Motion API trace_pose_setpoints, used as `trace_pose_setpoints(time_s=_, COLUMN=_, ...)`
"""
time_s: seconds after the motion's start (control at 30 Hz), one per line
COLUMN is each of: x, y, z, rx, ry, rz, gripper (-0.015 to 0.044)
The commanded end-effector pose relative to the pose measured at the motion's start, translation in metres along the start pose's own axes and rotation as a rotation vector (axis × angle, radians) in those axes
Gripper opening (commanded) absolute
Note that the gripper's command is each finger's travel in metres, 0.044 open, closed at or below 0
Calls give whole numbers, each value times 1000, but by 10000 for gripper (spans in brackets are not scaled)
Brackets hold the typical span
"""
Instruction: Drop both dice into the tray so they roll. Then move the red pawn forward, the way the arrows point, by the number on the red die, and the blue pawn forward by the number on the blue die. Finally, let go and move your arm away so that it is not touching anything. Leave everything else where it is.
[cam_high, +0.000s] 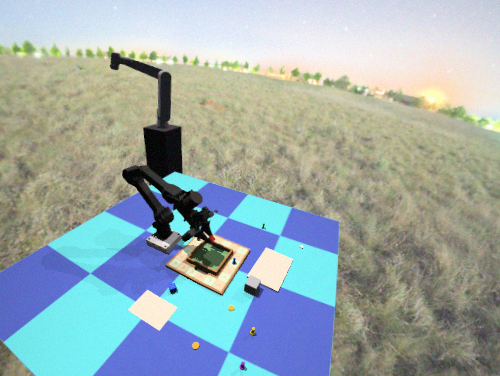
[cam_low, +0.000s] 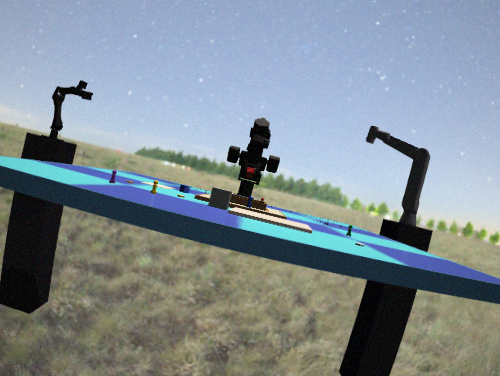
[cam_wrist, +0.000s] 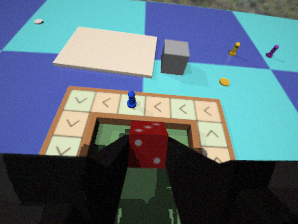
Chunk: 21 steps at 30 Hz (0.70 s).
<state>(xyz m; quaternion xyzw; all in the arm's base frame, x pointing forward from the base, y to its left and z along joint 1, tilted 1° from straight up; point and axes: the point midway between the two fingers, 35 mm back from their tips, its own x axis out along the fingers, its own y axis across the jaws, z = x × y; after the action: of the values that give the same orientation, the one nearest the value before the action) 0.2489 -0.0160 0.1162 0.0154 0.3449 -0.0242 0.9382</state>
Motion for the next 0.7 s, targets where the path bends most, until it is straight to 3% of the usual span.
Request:
trace_pose_setpoints(time_s=0.0, x=0, y=0, z=0, rx=0, ry=0, rz=0, gripper=0)
trace_pose_setpoints(time_s=0.13, x=0, y=0, z=0, rx=0, ry=0, rz=0, gripper=0)
trace_pose_setpoints(time_s=0.43, x=-1, y=0, z=1, rx=0, ry=0, rz=0, gripper=236)
trace_pose_setpoints(time_s=0.67, x=-26, y=0, z=30, rx=2, ry=-2, rz=4, gripper=420)
